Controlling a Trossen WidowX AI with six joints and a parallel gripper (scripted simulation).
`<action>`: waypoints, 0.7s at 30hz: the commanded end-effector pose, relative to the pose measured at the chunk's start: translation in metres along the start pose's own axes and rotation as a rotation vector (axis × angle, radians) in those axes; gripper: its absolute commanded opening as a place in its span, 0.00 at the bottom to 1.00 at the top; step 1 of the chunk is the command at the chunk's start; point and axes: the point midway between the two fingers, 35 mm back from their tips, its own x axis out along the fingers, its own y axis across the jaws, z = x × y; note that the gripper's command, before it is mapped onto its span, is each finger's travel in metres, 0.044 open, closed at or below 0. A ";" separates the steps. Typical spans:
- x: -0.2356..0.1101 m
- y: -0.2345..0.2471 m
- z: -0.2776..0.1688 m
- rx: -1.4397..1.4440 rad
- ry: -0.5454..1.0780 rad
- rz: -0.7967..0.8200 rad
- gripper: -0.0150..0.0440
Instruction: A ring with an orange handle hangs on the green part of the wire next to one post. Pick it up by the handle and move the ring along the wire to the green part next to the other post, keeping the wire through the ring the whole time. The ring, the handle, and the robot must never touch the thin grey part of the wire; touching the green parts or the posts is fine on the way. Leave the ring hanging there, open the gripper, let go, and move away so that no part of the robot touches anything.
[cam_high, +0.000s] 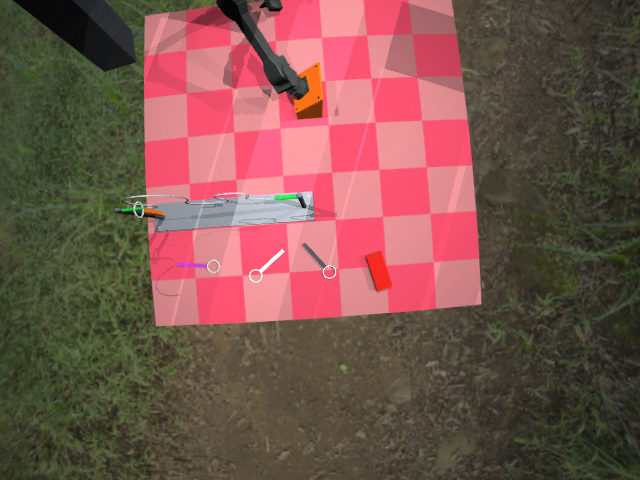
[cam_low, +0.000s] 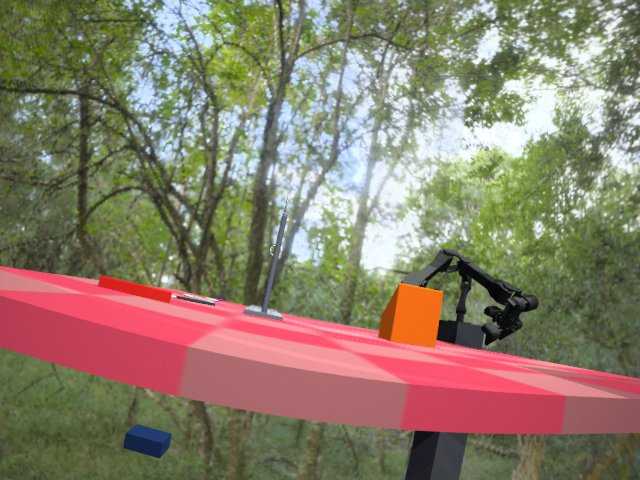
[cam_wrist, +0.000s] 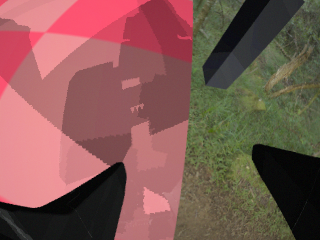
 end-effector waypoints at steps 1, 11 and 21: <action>-0.001 -0.001 0.000 -0.002 0.002 -0.002 0.89; -0.096 -0.044 0.016 -0.114 0.162 -0.191 0.53; -0.235 -0.055 0.035 -0.169 0.384 -0.444 0.53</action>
